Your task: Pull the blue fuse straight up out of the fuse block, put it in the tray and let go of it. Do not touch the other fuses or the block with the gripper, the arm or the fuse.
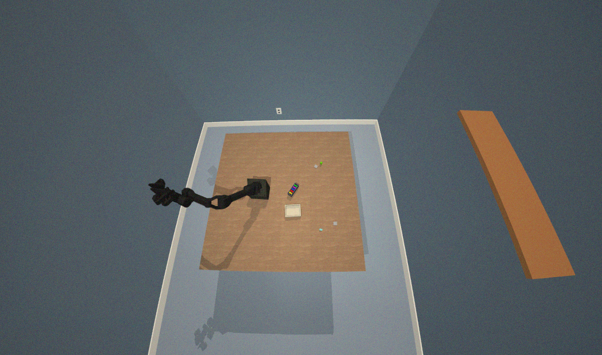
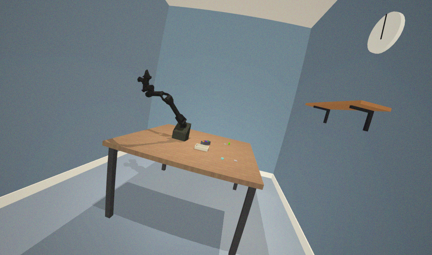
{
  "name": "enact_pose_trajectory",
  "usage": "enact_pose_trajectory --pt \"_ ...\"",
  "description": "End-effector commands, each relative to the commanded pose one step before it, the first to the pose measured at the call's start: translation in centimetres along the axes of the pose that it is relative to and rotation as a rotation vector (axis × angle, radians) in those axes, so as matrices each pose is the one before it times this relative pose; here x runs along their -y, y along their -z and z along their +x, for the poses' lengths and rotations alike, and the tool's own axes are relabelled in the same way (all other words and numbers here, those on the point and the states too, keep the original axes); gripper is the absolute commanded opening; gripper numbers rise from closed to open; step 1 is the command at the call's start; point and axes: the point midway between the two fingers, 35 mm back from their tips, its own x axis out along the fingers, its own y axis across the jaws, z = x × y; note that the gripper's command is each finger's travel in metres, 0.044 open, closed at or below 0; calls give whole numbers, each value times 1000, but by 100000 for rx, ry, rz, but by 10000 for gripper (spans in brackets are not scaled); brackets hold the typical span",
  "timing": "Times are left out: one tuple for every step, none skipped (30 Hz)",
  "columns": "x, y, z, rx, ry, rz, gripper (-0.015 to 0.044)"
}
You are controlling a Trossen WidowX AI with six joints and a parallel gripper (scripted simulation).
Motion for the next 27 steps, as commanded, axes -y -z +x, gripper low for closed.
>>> enact_pose_trajectory --pt "31 76 89 239 57 -130 135" --pt "93 229 261 718 155 -386 109" --pt "144 393 419 1180 193 -639 82" --pt "-513 827 563 108 -701 -1088 74" --pt "-725 932 549 -483 -1027 -1108 74" --pt "-836 1014 550 -890 -1205 -1105 74" --pt "-818 1053 557 -1010 -1226 -1073 74" --pt "-797 1092 564 -1127 -1239 -1037 74" --pt "-775 1130 572 -1244 -1249 -1000 74" --pt "-751 1167 579 -1361 -1253 -960 74" --pt "-698 1191 593 -1440 -1187 -994 74" --pt "-672 1223 599 -1548 -1185 -950 74" --pt "-646 1255 605 -1656 -1180 -905 74" --pt "-618 1287 611 -1764 -1171 -858 74" --pt "-589 1317 618 -1870 -1158 -809 74" --pt "-559 1346 624 -1974 -1141 -759 74" --pt "-528 1374 630 -2078 -1121 -707 74" --pt "-496 1401 635 -2179 -1096 -653 74" --pt "-463 1426 641 -2279 -1069 -597 74" --pt "-429 1451 647 -2377 -1037 -540 74" --pt "-320 1397 636 -2068 -1144 -921 74" --pt "-295 1420 634 -2166 -1142 -855 74" --pt "-270 1440 632 -2262 -1136 -786 74" --pt "-243 1460 630 -2355 -1127 -716 74" --pt "-216 1478 627 -2448 -1115 -643 74" --pt "-189 1496 625 -2538 -1100 -569 74" --pt "-161 1512 622 -2627 -1082 -493 74"
